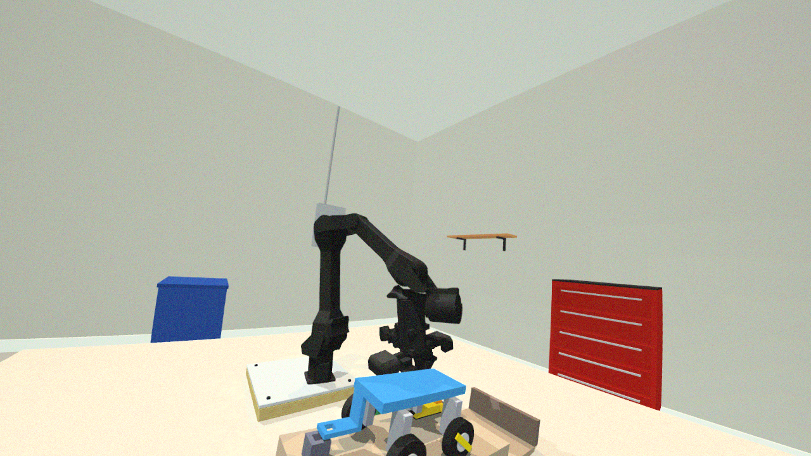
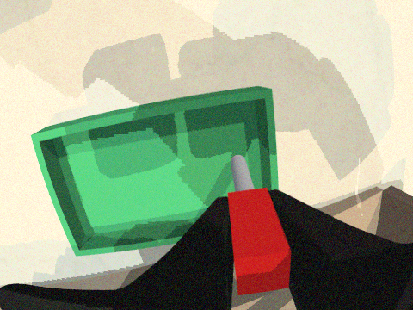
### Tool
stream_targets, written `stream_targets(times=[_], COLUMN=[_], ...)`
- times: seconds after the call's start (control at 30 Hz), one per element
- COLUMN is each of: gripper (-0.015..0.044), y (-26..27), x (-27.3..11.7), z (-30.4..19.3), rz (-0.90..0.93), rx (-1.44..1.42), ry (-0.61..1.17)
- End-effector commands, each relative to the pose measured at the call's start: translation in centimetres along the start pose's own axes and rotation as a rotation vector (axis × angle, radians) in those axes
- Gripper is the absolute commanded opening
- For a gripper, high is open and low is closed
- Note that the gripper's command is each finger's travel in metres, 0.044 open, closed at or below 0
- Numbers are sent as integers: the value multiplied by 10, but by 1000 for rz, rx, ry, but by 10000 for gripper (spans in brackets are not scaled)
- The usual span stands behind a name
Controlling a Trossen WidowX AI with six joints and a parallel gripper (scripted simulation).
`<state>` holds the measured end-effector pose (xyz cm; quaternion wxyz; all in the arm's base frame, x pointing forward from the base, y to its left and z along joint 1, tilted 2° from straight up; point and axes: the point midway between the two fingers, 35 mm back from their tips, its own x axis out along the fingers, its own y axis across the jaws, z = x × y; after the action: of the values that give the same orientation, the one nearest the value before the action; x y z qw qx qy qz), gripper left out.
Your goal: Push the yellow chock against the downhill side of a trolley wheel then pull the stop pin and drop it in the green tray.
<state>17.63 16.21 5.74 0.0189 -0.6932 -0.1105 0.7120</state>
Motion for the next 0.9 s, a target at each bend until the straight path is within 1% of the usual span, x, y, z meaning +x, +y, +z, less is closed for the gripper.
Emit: stream_targets(times=[0.0,0.13,0.17,0.87], gripper=[79,184,190,190], y=[0,3,4,20], x=[1,1,1,4], z=[0,0,0,-2], rz=[-3,-3,-3,-1], rx=[3,3,3,3], ry=[-1,-1,-1,-1])
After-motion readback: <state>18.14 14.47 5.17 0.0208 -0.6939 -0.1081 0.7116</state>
